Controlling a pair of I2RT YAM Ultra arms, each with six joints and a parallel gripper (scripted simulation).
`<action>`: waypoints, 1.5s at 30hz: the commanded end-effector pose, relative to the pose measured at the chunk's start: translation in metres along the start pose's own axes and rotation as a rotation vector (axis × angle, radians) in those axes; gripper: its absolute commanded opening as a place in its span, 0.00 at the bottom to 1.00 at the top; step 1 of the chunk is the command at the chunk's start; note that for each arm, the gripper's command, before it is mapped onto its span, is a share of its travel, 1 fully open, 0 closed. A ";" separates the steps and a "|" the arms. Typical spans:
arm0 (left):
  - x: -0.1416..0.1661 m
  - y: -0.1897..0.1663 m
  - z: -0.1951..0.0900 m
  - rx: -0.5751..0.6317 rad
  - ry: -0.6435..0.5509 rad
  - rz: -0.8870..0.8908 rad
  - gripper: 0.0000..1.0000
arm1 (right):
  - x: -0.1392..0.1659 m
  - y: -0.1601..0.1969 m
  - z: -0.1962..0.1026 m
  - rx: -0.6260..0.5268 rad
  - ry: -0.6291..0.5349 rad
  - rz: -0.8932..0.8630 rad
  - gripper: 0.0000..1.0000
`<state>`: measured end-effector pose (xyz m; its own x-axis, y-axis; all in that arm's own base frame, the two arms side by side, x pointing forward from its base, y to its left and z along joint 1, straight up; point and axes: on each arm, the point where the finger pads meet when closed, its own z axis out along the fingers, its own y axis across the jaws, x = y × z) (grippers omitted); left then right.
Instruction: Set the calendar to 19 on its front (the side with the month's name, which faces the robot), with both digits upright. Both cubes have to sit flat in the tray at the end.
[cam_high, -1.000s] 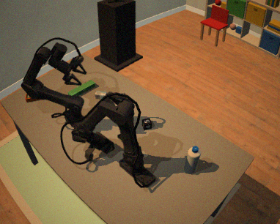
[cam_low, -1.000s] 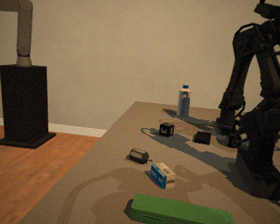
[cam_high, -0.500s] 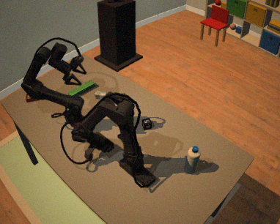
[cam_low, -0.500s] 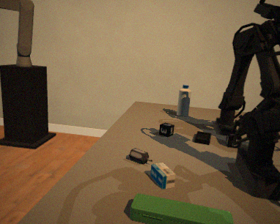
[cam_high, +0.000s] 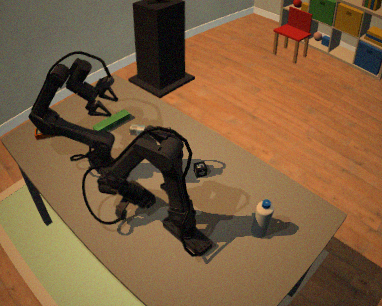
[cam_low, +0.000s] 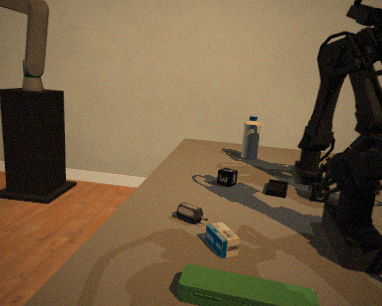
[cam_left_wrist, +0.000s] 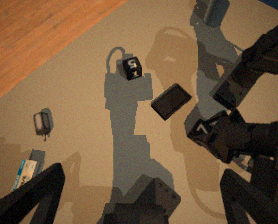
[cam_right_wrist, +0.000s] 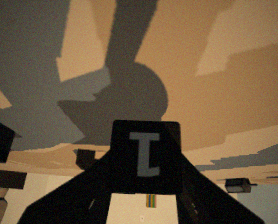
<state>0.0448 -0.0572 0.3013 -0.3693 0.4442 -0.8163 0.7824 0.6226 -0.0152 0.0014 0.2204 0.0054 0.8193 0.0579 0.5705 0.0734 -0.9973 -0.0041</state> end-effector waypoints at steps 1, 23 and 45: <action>0.002 0.000 -0.003 0.001 0.002 0.001 1.00 | 0.007 -0.004 -0.007 0.011 0.007 0.001 0.34; 0.002 0.000 -0.003 0.001 0.002 0.001 1.00 | 0.012 -0.013 -0.021 0.049 -0.012 0.033 0.40; 0.002 0.000 -0.003 0.001 0.002 0.001 1.00 | 0.018 -0.064 -0.026 0.127 -0.333 0.573 0.40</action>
<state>0.0448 -0.0572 0.3013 -0.3693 0.4442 -0.8163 0.7824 0.6226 -0.0152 0.0069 0.2518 0.0217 0.8880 -0.3248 0.3255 -0.2597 -0.9384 -0.2278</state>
